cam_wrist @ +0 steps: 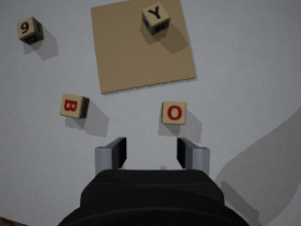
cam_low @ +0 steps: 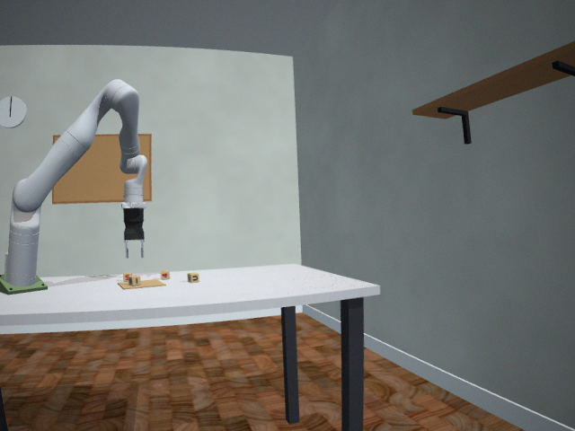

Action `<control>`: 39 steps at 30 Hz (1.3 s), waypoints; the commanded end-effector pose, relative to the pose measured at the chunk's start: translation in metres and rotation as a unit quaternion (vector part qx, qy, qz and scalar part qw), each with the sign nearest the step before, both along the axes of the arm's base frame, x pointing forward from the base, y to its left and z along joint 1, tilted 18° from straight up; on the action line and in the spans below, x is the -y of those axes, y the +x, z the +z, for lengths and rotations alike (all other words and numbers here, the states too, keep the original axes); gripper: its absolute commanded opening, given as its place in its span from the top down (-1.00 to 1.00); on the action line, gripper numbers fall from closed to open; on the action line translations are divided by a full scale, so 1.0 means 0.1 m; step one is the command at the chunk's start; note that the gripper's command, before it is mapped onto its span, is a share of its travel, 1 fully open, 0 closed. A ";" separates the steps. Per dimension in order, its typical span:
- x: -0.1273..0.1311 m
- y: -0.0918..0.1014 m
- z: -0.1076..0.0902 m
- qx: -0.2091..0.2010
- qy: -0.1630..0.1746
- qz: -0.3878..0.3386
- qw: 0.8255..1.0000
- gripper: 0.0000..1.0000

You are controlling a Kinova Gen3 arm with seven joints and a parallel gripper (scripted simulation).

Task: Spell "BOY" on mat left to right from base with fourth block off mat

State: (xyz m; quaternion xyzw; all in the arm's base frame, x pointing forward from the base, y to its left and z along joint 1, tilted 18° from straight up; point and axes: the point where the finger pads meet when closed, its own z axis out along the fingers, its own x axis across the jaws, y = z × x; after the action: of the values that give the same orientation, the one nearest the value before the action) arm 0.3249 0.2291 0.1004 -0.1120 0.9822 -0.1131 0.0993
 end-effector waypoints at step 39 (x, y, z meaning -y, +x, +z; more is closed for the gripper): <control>0.11 -0.30 0.01 0.003 -0.007 0.017 1.000 -1.00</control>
State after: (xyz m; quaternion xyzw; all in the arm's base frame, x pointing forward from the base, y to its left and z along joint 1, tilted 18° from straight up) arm 0.2948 0.2177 0.1010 -0.1293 0.9790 -0.1189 0.1031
